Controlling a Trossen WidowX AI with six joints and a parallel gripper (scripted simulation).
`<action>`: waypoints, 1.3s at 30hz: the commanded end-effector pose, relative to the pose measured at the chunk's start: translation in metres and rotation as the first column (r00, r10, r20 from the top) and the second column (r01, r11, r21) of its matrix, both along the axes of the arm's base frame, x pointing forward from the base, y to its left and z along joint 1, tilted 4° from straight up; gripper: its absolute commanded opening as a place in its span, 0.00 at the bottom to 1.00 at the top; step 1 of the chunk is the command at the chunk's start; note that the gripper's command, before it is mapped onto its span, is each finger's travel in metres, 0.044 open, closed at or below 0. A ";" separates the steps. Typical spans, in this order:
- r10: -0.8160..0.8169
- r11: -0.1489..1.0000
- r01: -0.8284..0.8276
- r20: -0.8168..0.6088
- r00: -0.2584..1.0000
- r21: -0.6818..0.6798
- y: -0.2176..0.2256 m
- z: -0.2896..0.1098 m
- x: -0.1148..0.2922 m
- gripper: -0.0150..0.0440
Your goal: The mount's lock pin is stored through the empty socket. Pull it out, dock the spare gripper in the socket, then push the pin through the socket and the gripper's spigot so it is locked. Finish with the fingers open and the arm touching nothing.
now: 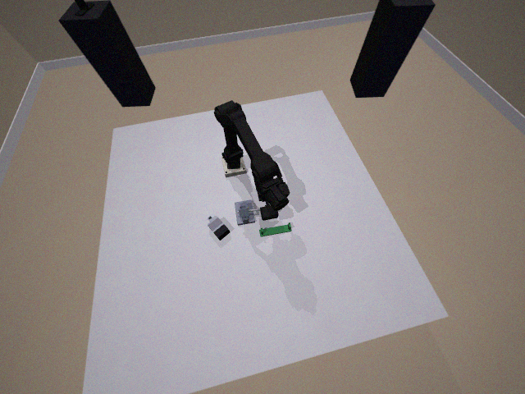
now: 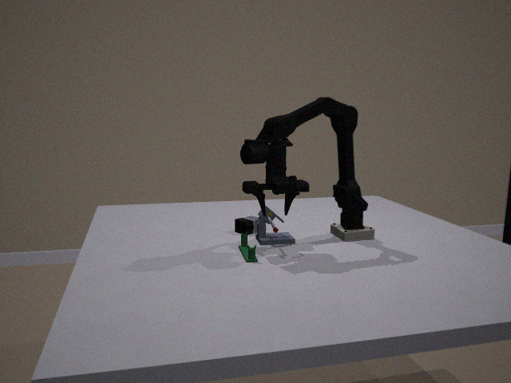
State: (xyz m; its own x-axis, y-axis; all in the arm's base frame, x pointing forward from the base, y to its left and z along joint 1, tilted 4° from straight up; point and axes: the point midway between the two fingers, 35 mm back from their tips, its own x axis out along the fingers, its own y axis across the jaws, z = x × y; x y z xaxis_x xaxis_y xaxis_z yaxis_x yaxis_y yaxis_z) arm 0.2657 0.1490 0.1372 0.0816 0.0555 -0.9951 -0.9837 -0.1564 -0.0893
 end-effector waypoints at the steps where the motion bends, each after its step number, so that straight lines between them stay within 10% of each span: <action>1: -0.003 1.000 0.003 0.004 1.000 -0.002 0.001 -0.006 0.002 0.76; 39: -0.003 1.000 0.003 0.004 1.000 -0.002 0.003 -0.062 0.008 0.76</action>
State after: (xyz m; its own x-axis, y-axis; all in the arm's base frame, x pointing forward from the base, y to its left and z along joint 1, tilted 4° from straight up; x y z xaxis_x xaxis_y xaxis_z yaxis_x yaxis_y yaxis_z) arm 0.2733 0.1526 0.0794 0.0902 0.0600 -0.9941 -0.9832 -0.1537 -0.0985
